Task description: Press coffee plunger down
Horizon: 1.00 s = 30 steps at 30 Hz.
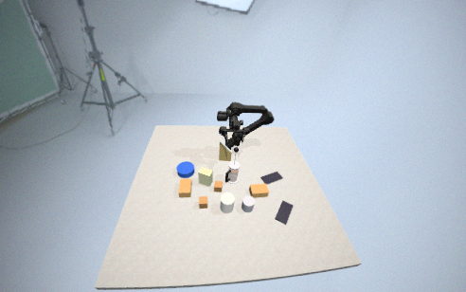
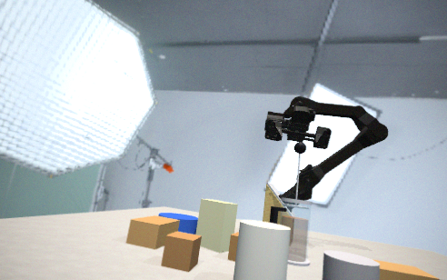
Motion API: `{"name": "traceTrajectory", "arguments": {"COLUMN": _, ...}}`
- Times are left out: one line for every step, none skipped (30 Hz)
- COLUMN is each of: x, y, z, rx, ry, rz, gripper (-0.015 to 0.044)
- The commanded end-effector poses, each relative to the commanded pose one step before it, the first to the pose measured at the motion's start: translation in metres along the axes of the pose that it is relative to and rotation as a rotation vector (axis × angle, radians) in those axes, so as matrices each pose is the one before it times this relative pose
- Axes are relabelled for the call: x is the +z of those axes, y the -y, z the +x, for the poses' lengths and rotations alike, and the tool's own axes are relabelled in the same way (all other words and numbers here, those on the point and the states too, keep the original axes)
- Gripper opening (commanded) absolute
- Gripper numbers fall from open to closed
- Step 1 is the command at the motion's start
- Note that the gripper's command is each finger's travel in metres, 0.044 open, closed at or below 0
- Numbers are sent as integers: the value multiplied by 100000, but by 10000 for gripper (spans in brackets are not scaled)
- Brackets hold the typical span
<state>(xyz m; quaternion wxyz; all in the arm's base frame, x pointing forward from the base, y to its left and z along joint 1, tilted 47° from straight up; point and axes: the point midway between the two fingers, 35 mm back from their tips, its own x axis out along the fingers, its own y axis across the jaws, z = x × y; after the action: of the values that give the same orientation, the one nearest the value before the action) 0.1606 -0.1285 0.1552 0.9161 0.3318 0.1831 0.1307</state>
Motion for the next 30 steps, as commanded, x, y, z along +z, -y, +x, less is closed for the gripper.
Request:
{"name": "traceTrajectory", "arguments": {"x": -183, "y": -124, "z": 397, "rx": 2128, "ry": 829, "rz": 3965, "gripper": 440}}
{"name": "traceTrajectory", "arguments": {"x": -20, "y": 13, "z": 7, "rx": 63, "ry": 0, "rz": -2, "gripper": 440}}
{"name": "traceTrajectory", "arguments": {"x": -20, "y": 8, "z": 7, "rx": 51, "ry": 0, "rz": -1, "gripper": 440}}
{"name": "traceTrajectory", "arguments": {"x": -9, "y": 4, "z": 3, "rx": 25, "ry": 0, "rz": -1, "gripper": 440}}
{"name": "traceTrajectory", "arguments": {"x": -3, "y": 40, "z": -1, "rx": 66, "ry": 0, "rz": -4, "gripper": 440}}
{"name": "traceTrajectory", "arguments": {"x": 0, "y": 0, "z": 0, "rx": 0, "ry": 0, "rz": 0, "gripper": 440}}
{"name": "traceTrajectory", "arguments": {"x": -4, "y": 6, "z": 27, "rx": -7, "ry": -36, "rz": 18, "gripper": 440}}
{"name": "traceTrajectory", "arguments": {"x": -8, "y": 12, "z": 51, "rx": -12, "ry": -69, "rz": 34, "gripper": 440}}
{"name": "traceTrajectory", "arguments": {"x": -12, "y": 18, "z": 76, "rx": -15, "ry": -100, "rz": 50, "gripper": 440}}
{"name": "traceTrajectory", "arguments": {"x": -15, "y": 22, "z": 101, "rx": -16, "ry": -129, "rz": 65, "gripper": 440}}
{"name": "traceTrajectory", "arguments": {"x": -17, "y": 26, "z": 126, "rx": -12, "ry": -154, "rz": 80, "gripper": 440}}
{"name": "traceTrajectory", "arguments": {"x": -17, "y": 29, "z": 148, "rx": -4, "ry": -172, "rz": 90, "gripper": 440}}
{"name": "traceTrajectory", "arguments": {"x": -16, "y": 28, "z": 158, "rx": 9, "ry": -174, "rz": 93, "gripper": 440}}
{"name": "traceTrajectory", "arguments": {"x": -13, "y": 26, "z": 160, "rx": 24, "ry": -165, "rz": 91, "gripper": 440}}
{"name": "traceTrajectory", "arguments": {"x": -10, "y": 23, "z": 159, "rx": 39, "ry": -155, "rz": 88, "gripper": 440}}
{"name": "traceTrajectory", "arguments": {"x": -7, "y": 20, "z": 159, "rx": 54, "ry": -145, "rz": 86, "gripper": 440}}
{"name": "traceTrajectory", "arguments": {"x": -5, "y": 17, "z": 159, "rx": 70, "ry": -136, "rz": 83, "gripper": 440}}
{"name": "traceTrajectory", "arguments": {"x": -3, "y": 13, "z": 159, "rx": 84, "ry": -128, "rz": 81, "gripper": 440}}
{"name": "traceTrajectory", "arguments": {"x": 0, "y": 10, "z": 158, "rx": 100, "ry": -119, "rz": 79, "gripper": 440}}
{"name": "traceTrajectory", "arguments": {"x": 2, "y": 7, "z": 158, "rx": 116, "ry": -112, "rz": 77, "gripper": 440}}
{"name": "traceTrajectory", "arguments": {"x": 5, "y": 3, "z": 158, "rx": 132, "ry": -104, "rz": 75, "gripper": 440}}
{"name": "traceTrajectory", "arguments": {"x": 7, "y": 0, "z": 157, "rx": 149, "ry": -97, "rz": 73, "gripper": 440}}
{"name": "traceTrajectory", "arguments": {"x": 9, "y": -3, "z": 157, "rx": 165, "ry": -91, "rz": 72, "gripper": 440}}
{"name": "traceTrajectory", "arguments": {"x": 11, "y": -7, "z": 157, "rx": 182, "ry": -85, "rz": 70, "gripper": 440}}
{"name": "traceTrajectory", "arguments": {"x": 13, "y": -10, "z": 157, "rx": 199, "ry": -80, "rz": 69, "gripper": 440}}
{"name": "traceTrajectory", "arguments": {"x": 15, "y": -14, "z": 157, "rx": 216, "ry": -75, "rz": 68, "gripper": 440}}
{"name": "traceTrajectory", "arguments": {"x": 16, "y": -17, "z": 157, "rx": 233, "ry": -76, "rz": 67, "gripper": 440}}
{"name": "traceTrajectory", "arguments": {"x": 18, "y": -21, "z": 156, "rx": 250, "ry": -67, "rz": 66, "gripper": 440}}
{"name": "traceTrajectory", "arguments": {"x": 18, "y": -25, "z": 157, "rx": 267, "ry": -64, "rz": 66, "gripper": 440}}
{"name": "traceTrajectory", "arguments": {"x": 20, "y": -29, "z": 157, "rx": 284, "ry": -72, "rz": 64, "gripper": 440}}
